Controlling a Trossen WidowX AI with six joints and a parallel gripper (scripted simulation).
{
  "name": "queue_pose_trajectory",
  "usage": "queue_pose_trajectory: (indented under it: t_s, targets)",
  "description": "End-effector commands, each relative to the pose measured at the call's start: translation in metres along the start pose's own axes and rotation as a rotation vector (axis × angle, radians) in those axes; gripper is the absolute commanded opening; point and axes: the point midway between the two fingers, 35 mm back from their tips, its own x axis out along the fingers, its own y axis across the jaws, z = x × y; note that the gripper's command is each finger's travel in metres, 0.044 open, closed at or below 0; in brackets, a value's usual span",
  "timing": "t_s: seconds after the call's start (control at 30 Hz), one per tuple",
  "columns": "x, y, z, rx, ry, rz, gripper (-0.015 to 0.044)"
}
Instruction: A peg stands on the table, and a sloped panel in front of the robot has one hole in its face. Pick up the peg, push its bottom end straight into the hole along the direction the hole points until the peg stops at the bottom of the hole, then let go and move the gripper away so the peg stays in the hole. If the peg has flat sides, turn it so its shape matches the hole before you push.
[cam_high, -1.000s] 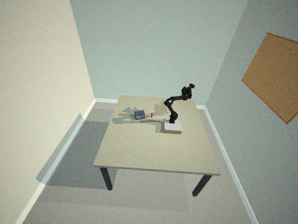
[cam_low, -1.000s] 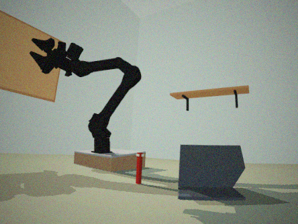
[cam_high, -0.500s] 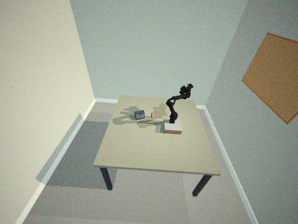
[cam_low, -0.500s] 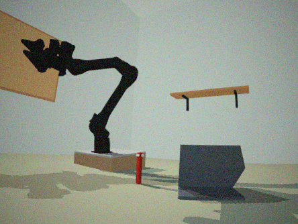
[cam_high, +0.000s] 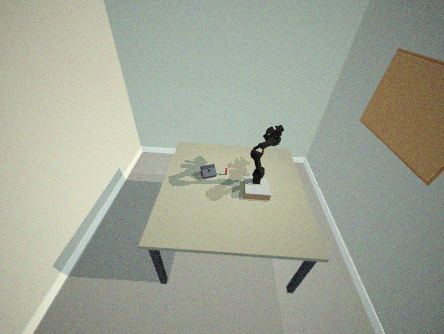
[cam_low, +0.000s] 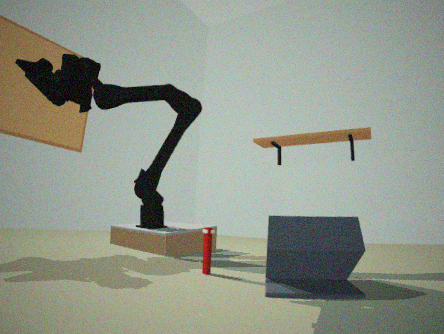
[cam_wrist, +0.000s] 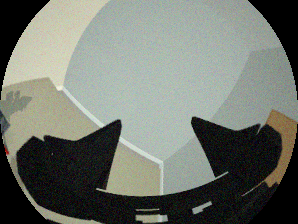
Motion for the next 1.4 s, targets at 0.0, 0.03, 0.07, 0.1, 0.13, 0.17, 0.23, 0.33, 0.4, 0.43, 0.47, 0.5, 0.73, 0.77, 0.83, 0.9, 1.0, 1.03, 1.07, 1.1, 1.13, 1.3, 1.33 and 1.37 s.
queue_pose_trajectory:
  t_s: [0.0,0.03,0.07,0.1,0.13,0.17,0.23,0.33,0.4,0.43,0.47,0.5,0.73,0.77,0.83,0.9,1.0,1.03,1.07,1.1,1.13,1.3,1.33,1.37]
  targets:
    - [0.011,0.009,-0.001,0.052,0.008,0.027,0.044]
    - [0.014,0.011,-0.001,0.065,0.011,0.036,0.044]
    - [0.016,0.014,-0.002,0.078,0.013,0.044,0.044]
    - [0.019,0.017,-0.002,0.09,0.016,0.053,0.044]
    - [0.021,0.02,-0.002,0.103,0.019,0.062,0.044]
    - [0.024,0.023,-0.002,0.116,0.022,0.071,0.044]
    - [0.029,0.029,-0.003,0.14,0.029,0.088,0.044]
    - [0.036,0.039,-0.003,0.175,0.04,0.116,0.044]
    - [0.04,0.046,-0.004,0.196,0.047,0.135,0.044]
    - [0.042,0.05,-0.004,0.206,0.052,0.144,0.044]
    - [0.044,0.053,-0.004,0.217,0.056,0.153,0.044]
    - [0.046,0.057,-0.004,0.227,0.061,0.163,0.044]
    - [0.06,0.083,-0.004,0.287,0.093,0.231,0.044]
    - [0.061,0.087,-0.003,0.294,0.098,0.241,0.044]
    - [0.064,0.095,-0.003,0.308,0.107,0.261,0.044]
    - [0.067,0.103,-0.002,0.321,0.117,0.281,0.044]
    - [0.072,0.116,-0.002,0.342,0.134,0.312,0.044]
    - [0.073,0.12,-0.001,0.351,0.14,0.322,0.044]
    - [0.074,0.124,-0.001,0.36,0.147,0.332,0.044]
    - [0.075,0.128,-0.001,0.368,0.154,0.343,0.044]
    - [0.076,0.132,-0.001,0.376,0.161,0.353,0.044]
    - [0.081,0.154,0.001,0.414,0.197,0.405,0.044]
    - [0.082,0.158,0.002,0.417,0.203,0.415,0.044]
    - [0.083,0.163,0.002,0.421,0.209,0.426,0.044]
